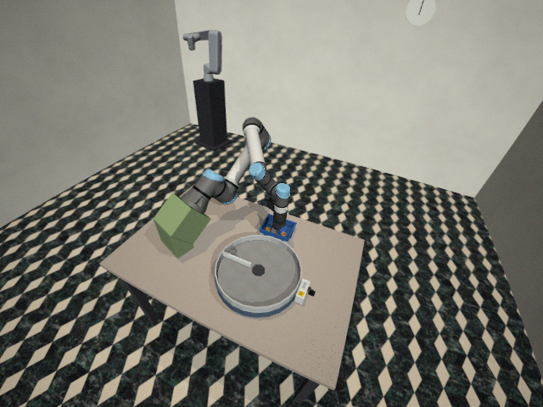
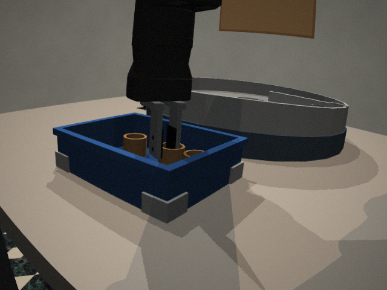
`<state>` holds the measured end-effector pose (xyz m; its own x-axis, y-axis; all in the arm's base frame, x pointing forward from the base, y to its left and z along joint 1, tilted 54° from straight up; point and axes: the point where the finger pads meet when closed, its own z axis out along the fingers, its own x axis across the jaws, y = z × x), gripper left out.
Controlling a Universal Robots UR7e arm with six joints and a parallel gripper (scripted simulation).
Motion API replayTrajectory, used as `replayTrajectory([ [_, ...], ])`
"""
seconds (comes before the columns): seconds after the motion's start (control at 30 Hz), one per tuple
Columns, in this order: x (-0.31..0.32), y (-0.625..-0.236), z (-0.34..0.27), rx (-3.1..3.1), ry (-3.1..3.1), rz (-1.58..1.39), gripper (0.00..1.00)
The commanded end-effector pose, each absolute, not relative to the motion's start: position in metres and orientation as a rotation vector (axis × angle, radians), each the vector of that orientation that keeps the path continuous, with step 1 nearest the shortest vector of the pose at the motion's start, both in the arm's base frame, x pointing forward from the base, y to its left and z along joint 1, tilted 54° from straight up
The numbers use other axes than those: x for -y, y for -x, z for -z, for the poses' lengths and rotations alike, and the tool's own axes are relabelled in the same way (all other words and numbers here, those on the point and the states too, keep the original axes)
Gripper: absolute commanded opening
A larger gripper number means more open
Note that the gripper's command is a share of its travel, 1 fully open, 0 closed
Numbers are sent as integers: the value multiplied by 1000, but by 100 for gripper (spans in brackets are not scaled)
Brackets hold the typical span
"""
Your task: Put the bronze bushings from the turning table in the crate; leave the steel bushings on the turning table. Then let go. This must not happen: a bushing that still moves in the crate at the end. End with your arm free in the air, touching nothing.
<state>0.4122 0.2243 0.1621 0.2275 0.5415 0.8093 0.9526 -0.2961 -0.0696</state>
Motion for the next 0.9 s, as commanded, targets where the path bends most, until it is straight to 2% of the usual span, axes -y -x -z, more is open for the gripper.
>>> replayTrajectory([
  [0.0, -222, -412, -164, 1370, 1931, 928, 42],
  [0.87, -218, -411, -167, 1370, 1931, 928, 42],
])
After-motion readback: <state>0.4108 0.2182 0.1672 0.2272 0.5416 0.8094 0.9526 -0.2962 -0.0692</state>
